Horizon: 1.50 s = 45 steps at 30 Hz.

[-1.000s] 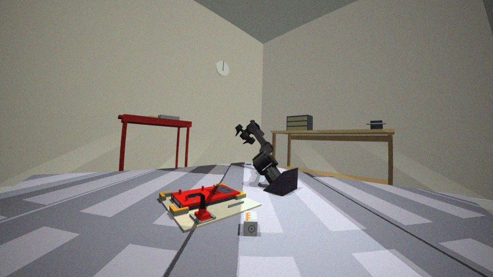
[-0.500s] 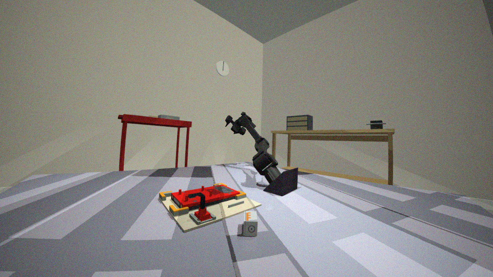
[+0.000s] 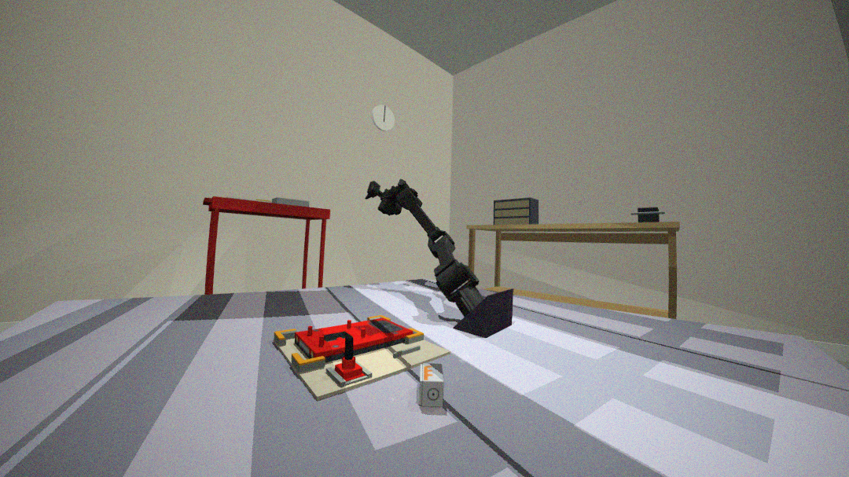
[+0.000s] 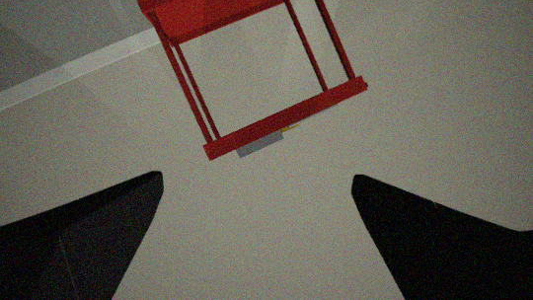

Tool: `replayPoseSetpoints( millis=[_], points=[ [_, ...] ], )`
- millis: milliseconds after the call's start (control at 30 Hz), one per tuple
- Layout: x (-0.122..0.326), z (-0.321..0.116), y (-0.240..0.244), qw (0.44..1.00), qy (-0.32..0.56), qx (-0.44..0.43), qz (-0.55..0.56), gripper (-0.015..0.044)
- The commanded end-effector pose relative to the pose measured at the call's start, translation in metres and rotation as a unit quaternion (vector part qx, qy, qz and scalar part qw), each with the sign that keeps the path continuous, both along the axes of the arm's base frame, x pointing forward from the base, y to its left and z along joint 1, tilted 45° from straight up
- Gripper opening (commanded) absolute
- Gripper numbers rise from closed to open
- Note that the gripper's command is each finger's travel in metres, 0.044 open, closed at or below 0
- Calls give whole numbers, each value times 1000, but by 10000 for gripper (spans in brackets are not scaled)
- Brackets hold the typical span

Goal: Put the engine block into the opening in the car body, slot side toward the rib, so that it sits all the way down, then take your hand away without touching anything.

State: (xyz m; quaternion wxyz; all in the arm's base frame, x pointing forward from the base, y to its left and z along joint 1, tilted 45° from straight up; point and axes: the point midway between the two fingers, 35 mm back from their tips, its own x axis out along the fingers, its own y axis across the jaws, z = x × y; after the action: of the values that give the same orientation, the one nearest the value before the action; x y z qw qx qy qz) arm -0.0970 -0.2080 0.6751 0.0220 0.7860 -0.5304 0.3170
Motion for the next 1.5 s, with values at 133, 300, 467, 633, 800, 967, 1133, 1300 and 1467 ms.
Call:
replayPoseSetpoints(
  millis=[133, 300, 467, 633, 800, 967, 1133, 1300, 1467],
  points=[
    [77, 25, 53, 993, 81, -84, 11, 440],
    [129, 33, 88, 980, 145, -134, 21, 440],
    [179, 33, 123, 961, 207, -181, 30, 440],
    [228, 27, 157, 935, 268, -229, 36, 440],
    [275, 16, 192, 902, 327, -281, 38, 440],
    [314, 4, 221, 866, 373, -332, 34, 440],
    [350, -13, 248, 828, 413, -377, 35, 440],
    [390, -42, 281, 783, 461, -415, 54, 440],
    [427, -79, 314, 728, 510, -453, 74, 440]
  ],
)
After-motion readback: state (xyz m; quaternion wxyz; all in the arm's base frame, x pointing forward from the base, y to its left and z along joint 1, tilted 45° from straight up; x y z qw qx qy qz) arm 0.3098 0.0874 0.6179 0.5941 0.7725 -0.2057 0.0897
